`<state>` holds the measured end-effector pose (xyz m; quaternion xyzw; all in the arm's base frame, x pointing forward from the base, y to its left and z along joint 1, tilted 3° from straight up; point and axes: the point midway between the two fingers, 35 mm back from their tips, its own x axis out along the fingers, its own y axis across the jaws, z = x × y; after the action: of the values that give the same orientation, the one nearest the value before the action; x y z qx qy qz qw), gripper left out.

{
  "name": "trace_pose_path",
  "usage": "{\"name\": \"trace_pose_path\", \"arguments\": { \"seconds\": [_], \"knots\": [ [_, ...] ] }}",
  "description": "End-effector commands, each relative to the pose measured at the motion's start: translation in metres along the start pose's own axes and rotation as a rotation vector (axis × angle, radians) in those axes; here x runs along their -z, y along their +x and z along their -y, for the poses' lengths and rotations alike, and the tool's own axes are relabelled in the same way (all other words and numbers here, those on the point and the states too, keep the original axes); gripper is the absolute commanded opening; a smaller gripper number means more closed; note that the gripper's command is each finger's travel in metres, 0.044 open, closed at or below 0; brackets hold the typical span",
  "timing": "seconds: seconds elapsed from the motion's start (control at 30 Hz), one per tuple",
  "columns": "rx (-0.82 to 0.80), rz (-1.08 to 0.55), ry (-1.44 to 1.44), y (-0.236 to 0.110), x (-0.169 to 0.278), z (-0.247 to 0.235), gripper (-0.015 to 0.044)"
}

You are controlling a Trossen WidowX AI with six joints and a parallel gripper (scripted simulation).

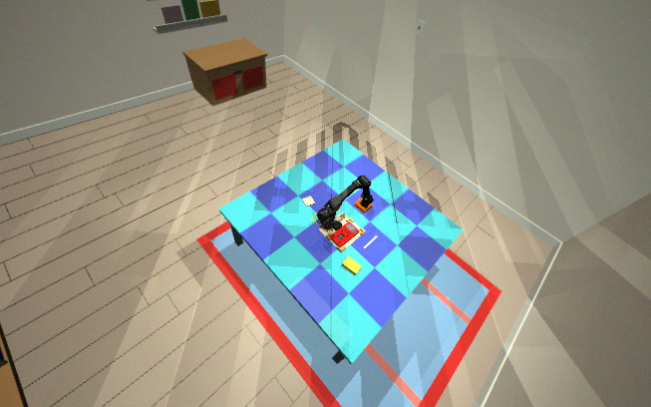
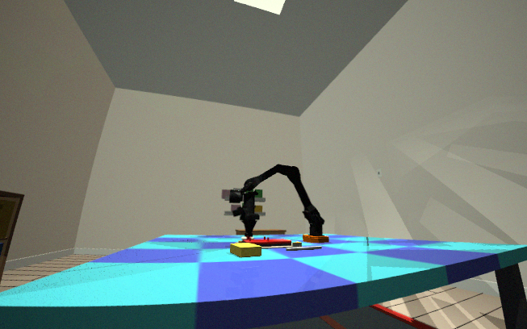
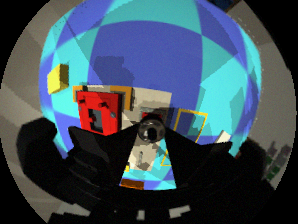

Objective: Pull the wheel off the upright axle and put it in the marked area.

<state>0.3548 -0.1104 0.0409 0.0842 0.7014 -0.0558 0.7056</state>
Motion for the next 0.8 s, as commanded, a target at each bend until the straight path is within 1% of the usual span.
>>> {"name": "trace_pose_path", "arguments": {
  "seconds": [0.0,0.77],
  "knots": [
    [0.000,-0.001,0.000,-0.0015,0.0001,0.0001,0.0000],
    [0.002,-0.002,0.001,-0.0090,-0.0002,0.0001,0.0000]
  ]
}}
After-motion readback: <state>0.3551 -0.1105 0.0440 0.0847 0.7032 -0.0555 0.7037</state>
